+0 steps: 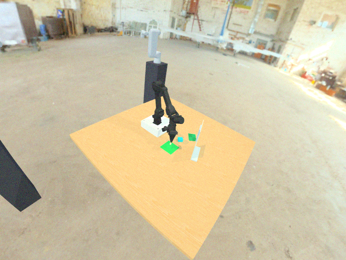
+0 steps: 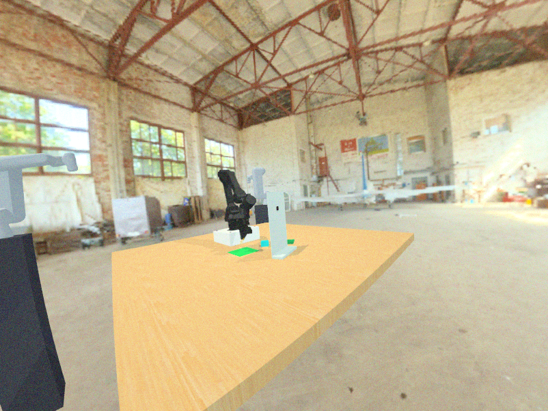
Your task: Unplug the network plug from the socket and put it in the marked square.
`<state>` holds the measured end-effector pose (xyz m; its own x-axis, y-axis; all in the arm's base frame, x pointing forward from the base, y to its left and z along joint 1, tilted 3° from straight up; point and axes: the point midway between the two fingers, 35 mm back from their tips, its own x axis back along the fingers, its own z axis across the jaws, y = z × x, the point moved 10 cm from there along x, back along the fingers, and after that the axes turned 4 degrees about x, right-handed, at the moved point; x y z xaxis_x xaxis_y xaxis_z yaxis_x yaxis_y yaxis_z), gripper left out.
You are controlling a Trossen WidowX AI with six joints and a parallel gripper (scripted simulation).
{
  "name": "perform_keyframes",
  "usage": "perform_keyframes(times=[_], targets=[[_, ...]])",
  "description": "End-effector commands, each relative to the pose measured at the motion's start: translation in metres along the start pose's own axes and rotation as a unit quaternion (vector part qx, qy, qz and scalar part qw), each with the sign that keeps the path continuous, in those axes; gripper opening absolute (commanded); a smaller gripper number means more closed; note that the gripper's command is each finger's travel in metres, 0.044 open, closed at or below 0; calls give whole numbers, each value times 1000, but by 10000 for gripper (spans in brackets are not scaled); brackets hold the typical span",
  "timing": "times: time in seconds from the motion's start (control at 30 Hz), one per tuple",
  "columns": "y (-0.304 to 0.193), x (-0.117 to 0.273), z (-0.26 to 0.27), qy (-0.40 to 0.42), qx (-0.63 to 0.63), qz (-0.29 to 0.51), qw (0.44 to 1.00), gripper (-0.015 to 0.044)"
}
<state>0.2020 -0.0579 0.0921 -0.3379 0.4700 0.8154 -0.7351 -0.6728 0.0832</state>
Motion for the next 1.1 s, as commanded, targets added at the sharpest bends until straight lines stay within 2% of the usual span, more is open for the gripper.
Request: perform_keyframes(times=[0.0, 1.07], targets=[[0, -4, -3, -1, -1, -1, 1000, 0], [0, -31, -23, -4, -2, 2, 1000, 0]])
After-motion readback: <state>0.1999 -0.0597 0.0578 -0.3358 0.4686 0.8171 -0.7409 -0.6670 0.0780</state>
